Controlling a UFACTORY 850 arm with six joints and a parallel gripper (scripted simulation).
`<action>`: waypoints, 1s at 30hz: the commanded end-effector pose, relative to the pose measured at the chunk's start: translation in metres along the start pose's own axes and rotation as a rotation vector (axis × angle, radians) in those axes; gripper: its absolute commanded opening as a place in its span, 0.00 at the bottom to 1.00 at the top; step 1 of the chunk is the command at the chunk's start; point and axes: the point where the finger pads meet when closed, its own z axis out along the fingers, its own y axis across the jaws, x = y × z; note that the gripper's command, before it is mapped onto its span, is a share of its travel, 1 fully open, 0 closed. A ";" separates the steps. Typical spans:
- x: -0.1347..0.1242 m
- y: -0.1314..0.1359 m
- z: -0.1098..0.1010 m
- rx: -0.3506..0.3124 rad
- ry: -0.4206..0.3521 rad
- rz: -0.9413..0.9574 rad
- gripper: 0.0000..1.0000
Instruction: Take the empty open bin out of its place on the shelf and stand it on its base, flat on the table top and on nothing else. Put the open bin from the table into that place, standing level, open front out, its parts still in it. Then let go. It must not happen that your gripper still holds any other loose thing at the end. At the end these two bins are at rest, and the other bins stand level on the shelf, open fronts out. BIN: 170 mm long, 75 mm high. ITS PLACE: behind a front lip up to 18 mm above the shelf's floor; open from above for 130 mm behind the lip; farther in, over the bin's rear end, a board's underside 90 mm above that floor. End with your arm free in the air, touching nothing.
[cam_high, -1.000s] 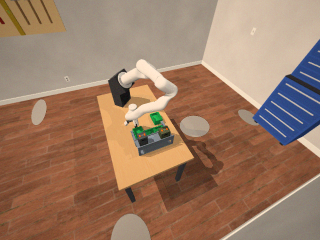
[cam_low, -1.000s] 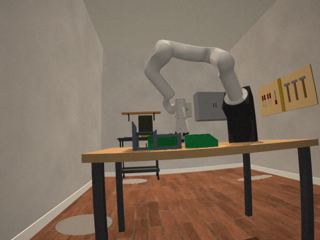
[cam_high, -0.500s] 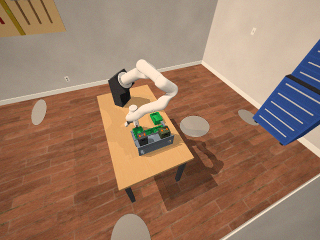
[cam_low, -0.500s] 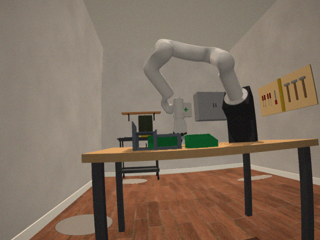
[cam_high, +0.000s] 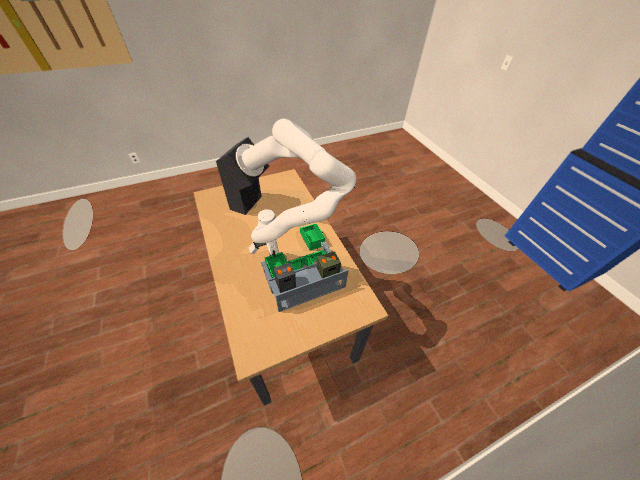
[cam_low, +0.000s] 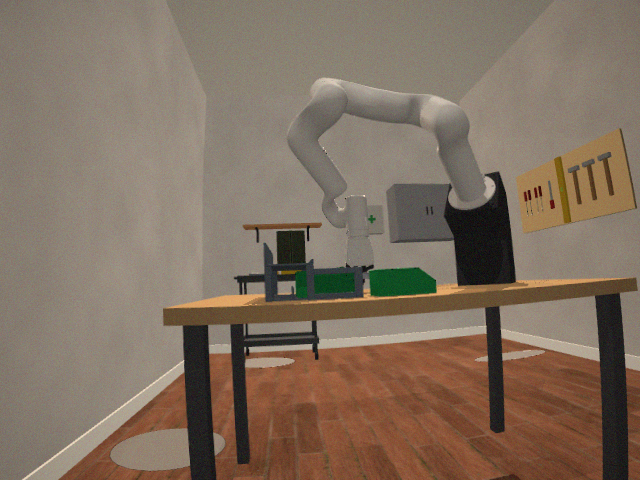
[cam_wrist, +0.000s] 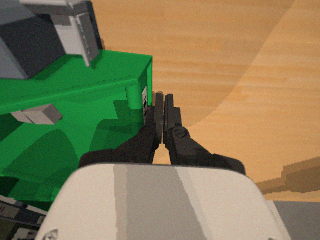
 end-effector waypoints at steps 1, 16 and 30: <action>0.000 -0.001 0.000 0.001 0.000 0.000 0.00; 0.000 -0.007 0.000 0.001 0.000 0.000 0.00; 0.000 -0.021 0.000 0.001 0.000 0.000 0.00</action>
